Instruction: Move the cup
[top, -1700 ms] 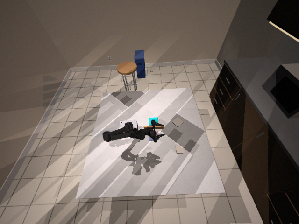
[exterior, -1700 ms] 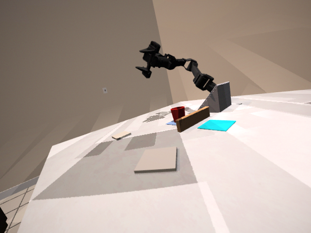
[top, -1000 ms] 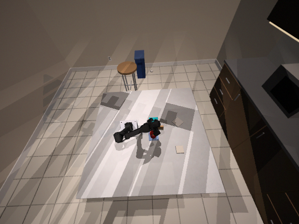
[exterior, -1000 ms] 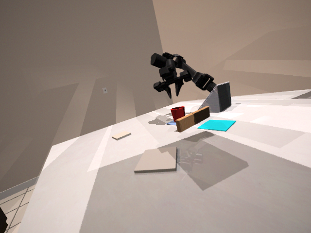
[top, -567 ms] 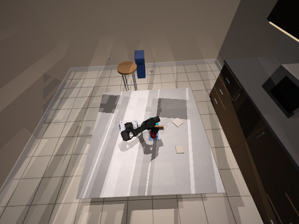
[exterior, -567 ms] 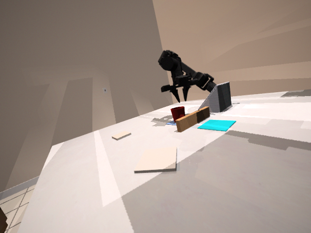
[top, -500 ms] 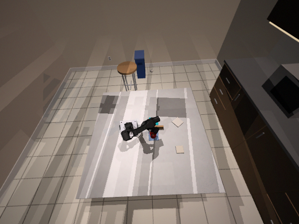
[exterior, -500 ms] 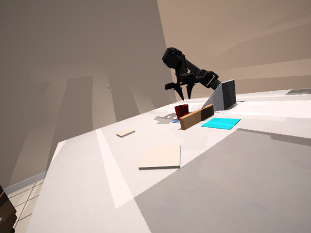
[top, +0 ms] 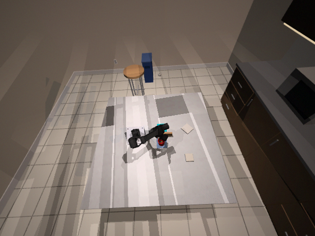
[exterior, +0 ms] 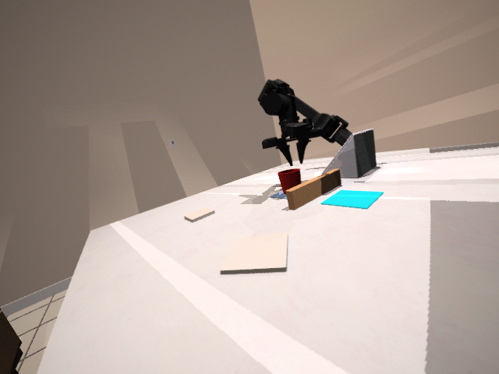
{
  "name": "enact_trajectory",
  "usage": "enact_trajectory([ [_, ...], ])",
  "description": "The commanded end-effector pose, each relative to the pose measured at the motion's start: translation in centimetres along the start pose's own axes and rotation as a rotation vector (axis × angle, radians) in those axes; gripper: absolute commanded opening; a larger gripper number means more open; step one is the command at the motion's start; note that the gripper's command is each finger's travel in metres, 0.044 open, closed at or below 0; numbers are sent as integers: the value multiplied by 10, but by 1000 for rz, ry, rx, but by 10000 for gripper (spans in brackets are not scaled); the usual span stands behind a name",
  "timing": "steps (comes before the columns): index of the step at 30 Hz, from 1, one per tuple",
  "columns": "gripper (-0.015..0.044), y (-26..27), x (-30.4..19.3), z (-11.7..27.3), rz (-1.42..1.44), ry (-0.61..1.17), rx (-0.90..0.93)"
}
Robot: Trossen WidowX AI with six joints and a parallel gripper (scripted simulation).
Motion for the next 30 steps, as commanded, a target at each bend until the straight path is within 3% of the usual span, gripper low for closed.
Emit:
enact_trajectory([
  [1,148,2,0,-9,8,6,0],
  [30,148,3,-2,-52,7,10,-3],
])
Point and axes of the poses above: the point midway between the two fingers, 35 mm back from their tips, its own z axis back along the fingers, its own y axis across the jaws, x = y × z, the point moved 9 cm from there along z, back along the fingers, and after that the axes turned 11 degrees about -z, right-handed, at the moved point
